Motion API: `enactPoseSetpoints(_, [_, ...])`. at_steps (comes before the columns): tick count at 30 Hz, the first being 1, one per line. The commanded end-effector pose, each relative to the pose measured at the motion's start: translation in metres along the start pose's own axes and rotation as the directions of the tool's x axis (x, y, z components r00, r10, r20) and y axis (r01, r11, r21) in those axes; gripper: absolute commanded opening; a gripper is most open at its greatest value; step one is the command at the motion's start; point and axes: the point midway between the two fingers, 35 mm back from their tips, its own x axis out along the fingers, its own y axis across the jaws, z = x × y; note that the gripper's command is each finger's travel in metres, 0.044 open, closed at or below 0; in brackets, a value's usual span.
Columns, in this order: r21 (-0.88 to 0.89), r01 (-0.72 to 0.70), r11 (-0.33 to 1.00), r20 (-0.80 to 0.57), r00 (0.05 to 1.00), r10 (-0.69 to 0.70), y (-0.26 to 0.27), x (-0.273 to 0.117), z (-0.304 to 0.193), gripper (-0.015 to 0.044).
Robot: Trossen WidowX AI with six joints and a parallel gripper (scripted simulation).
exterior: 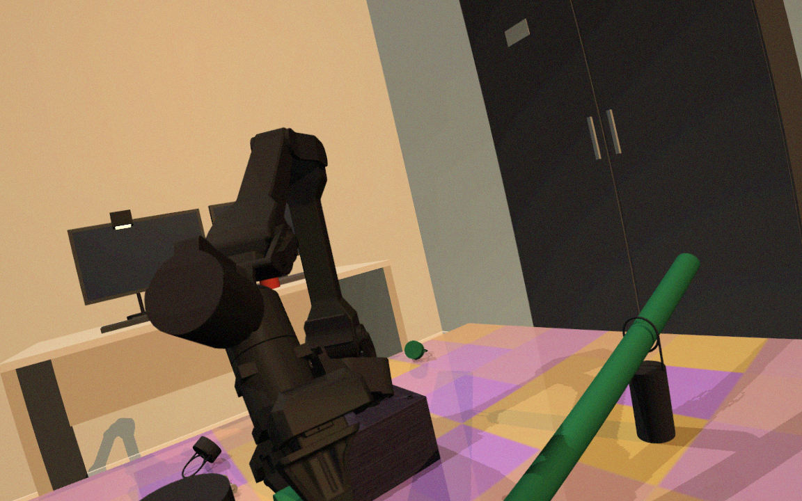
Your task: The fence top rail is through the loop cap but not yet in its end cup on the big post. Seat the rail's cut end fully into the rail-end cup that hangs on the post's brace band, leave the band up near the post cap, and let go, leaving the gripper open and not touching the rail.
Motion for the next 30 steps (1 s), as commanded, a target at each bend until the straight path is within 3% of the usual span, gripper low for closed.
enactPoseSetpoints(1, [0.033,-0.003,0.999,-0.021,1.0,0.003,-0.0014,0.0013,-0.0011,0.0])
enactPoseSetpoints(26, [0.0,0.0,1.0,0.0,1.0,0.0,0.0001,0.0,0.0,0.0])
enactPoseSetpoints(30, [0.0,0.0,1.0,0.0,1.0,0.0,0.0001,0.0,0.0,0.0105])
